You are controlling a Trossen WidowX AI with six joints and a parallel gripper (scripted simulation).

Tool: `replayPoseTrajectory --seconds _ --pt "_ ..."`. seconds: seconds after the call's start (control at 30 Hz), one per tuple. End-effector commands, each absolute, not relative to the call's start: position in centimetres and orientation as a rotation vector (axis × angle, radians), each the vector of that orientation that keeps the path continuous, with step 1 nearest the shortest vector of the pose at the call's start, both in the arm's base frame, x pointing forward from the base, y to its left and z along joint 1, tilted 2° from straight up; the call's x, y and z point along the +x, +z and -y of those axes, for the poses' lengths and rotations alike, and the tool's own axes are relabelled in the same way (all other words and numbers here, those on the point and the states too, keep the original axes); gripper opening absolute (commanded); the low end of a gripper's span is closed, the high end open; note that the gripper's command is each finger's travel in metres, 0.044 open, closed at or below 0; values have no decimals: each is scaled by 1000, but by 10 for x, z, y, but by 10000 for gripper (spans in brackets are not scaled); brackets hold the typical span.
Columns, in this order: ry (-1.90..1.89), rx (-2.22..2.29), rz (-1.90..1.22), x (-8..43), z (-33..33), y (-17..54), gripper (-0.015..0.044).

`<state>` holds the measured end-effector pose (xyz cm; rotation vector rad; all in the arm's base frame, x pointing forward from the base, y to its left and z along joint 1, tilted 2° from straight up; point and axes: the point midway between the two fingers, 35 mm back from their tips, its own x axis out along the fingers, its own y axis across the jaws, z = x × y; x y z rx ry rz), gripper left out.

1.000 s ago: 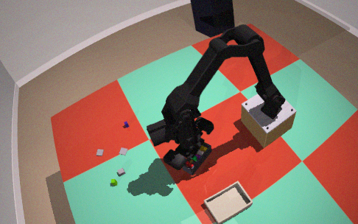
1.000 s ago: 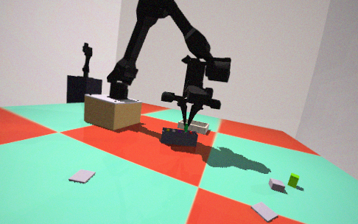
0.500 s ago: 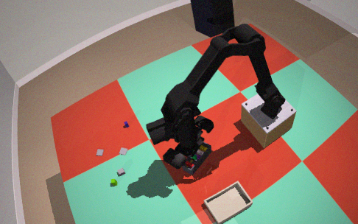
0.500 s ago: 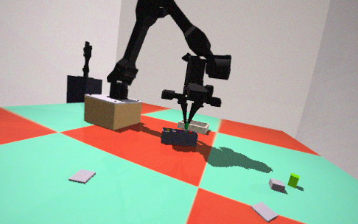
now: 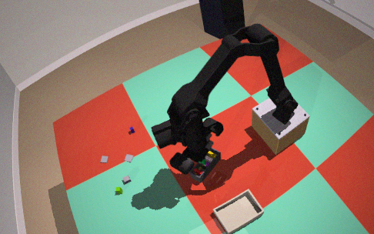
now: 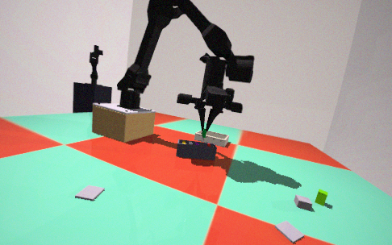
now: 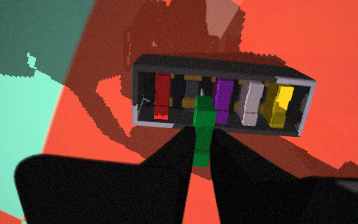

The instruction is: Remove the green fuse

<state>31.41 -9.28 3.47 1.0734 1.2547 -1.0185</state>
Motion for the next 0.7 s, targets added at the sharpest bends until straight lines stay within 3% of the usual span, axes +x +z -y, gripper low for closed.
replayPoseTrajectory --seconds 0.0,0.33,0.67 --pt "-1009 1068 -1241 317 94 45 0" --pt "-1009 1069 -1241 318 91 49 0" --pt "-1006 1073 -1244 336 38 50 0"
